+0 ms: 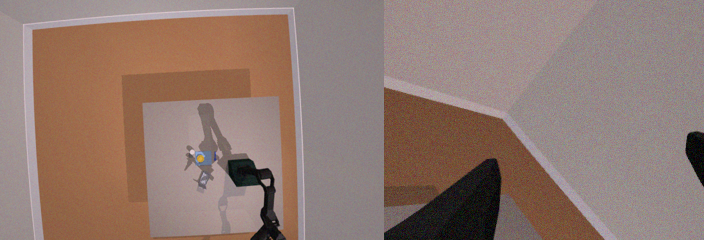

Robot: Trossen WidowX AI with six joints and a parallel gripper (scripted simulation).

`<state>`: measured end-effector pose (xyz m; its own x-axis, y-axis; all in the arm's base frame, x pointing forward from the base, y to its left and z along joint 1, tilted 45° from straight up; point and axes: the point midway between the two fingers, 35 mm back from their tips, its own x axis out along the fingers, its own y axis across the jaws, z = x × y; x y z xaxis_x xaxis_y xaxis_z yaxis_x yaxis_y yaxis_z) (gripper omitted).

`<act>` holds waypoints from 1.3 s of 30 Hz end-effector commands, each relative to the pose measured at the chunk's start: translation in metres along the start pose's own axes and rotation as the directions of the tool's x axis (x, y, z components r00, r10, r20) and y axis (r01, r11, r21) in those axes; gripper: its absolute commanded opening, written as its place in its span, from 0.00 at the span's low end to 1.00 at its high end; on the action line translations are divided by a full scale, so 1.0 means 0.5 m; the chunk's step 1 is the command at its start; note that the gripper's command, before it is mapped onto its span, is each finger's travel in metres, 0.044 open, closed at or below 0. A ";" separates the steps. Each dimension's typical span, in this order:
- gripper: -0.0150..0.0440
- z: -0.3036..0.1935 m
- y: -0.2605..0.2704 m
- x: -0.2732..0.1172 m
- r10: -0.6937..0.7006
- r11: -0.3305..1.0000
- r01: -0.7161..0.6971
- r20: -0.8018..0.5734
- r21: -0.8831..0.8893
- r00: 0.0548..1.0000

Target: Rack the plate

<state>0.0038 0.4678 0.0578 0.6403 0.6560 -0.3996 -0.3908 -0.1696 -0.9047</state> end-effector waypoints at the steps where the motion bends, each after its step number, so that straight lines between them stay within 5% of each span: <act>1: 0.93 -0.045 -0.032 0.037 0.015 0.997 -0.010 -0.072 0.071 0.997; 20: 0.93 -0.333 -0.125 0.147 0.120 0.933 0.044 -0.426 0.356 0.897; 39: 0.93 -0.699 -0.195 0.109 0.353 0.796 0.235 -0.743 0.558 0.568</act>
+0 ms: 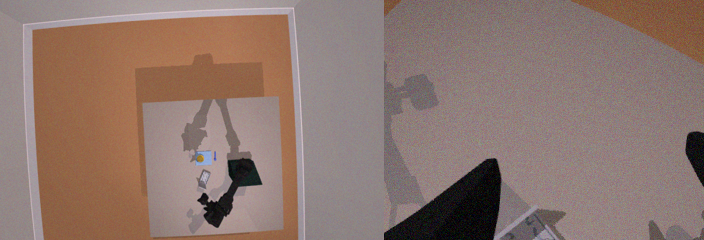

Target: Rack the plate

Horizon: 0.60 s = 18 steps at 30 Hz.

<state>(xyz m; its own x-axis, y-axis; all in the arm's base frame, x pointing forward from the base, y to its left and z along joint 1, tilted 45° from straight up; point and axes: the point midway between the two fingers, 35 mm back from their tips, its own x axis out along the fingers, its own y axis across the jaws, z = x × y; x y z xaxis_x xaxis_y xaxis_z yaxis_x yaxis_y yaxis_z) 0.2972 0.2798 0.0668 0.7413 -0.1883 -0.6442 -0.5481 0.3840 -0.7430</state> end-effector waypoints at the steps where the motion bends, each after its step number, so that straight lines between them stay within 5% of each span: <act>1: 0.93 -0.032 -0.046 0.023 0.006 0.998 -0.001 -0.080 0.068 0.997; 18: 0.93 -0.279 -0.241 0.088 0.093 0.932 0.109 -0.518 0.345 0.850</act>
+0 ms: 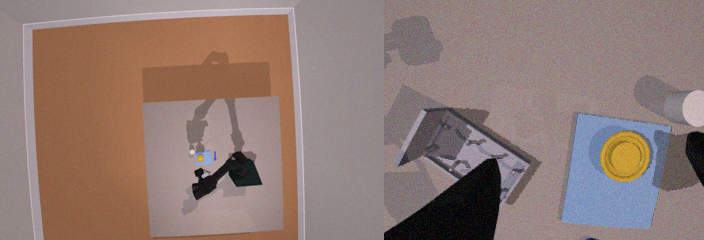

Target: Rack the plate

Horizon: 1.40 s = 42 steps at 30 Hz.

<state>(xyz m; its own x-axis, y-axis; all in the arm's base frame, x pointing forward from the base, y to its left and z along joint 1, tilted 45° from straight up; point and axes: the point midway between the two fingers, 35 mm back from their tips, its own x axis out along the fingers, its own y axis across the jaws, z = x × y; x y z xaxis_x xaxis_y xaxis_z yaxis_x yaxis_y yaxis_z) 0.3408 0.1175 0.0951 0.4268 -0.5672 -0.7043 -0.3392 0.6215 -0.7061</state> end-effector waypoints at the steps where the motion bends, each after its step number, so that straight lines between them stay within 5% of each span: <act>1: 0.93 -0.028 -0.048 0.017 0.005 0.998 0.001 -0.082 0.070 0.997; 13: 0.93 -0.129 -0.158 0.064 0.028 0.974 0.045 -0.314 0.223 0.949; 20: 0.93 -0.198 -0.157 0.266 0.023 0.974 0.050 -0.315 0.222 0.949; 42: 0.93 -0.208 -0.149 0.322 0.024 0.973 0.050 -0.316 0.224 0.948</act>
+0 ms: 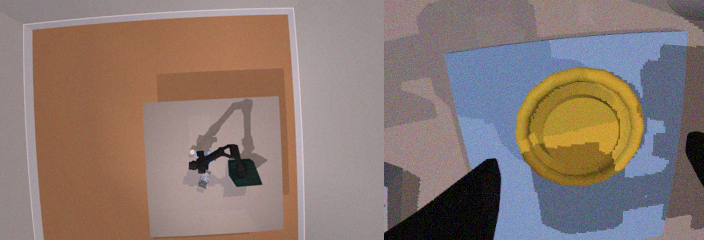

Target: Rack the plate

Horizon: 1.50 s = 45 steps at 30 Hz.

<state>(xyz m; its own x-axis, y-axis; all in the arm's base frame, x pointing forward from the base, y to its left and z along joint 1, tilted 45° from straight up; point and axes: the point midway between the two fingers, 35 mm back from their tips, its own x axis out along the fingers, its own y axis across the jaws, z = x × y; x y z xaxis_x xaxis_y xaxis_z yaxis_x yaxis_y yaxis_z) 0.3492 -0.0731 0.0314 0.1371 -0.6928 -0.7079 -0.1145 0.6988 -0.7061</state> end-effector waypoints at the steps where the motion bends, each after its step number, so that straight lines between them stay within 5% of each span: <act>1: 0.93 -0.004 0.003 0.014 0.000 1.000 0.000 -0.005 -0.007 1.000; 31: 0.88 -0.005 0.004 0.079 -0.004 1.000 0.004 -0.004 -0.009 1.000; 41: 0.76 -0.005 0.004 0.079 -0.004 1.000 0.004 -0.004 -0.009 1.000; 45: 0.59 0.000 0.006 0.063 0.000 1.000 0.000 -0.003 -0.009 1.000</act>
<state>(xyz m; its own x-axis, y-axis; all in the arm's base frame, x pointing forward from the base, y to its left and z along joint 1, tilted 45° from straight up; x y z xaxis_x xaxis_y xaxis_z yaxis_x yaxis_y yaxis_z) 0.3509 -0.0989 0.0027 0.1282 -0.6976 -0.7049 -0.1230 0.6941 -0.7093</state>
